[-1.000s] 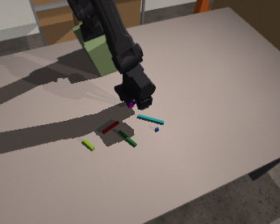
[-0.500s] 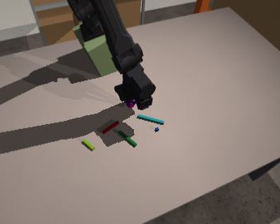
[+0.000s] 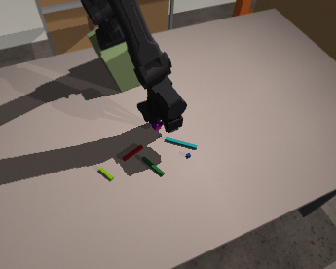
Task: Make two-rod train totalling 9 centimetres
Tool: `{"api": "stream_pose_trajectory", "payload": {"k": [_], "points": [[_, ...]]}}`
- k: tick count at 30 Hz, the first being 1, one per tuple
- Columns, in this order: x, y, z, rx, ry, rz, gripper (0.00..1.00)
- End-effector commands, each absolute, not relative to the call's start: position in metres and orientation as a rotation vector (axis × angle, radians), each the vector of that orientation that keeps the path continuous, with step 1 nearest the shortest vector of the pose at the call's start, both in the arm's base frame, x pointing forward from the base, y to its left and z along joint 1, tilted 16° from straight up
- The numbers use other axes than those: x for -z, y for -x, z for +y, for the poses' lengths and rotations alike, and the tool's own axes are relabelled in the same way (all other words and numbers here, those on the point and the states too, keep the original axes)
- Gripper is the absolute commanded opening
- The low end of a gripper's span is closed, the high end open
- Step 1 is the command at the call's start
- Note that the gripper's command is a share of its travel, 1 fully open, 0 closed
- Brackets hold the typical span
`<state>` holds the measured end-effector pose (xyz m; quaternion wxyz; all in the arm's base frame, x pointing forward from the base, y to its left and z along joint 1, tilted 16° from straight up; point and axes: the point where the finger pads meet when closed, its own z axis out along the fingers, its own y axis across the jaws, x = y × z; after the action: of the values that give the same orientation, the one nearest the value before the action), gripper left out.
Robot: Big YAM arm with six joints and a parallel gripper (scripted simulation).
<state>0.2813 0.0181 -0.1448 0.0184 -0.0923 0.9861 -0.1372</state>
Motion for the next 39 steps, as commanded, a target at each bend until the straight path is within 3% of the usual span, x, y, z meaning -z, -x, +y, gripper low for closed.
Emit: {"api": "stream_pose_trajectory", "payload": {"k": [1,39], "points": [[0.139,-0.287,0.019,0.417,0.298,3.03,0.15],[0.151,-0.293,0.014,0.417,0.283,3.026,0.15]]}}
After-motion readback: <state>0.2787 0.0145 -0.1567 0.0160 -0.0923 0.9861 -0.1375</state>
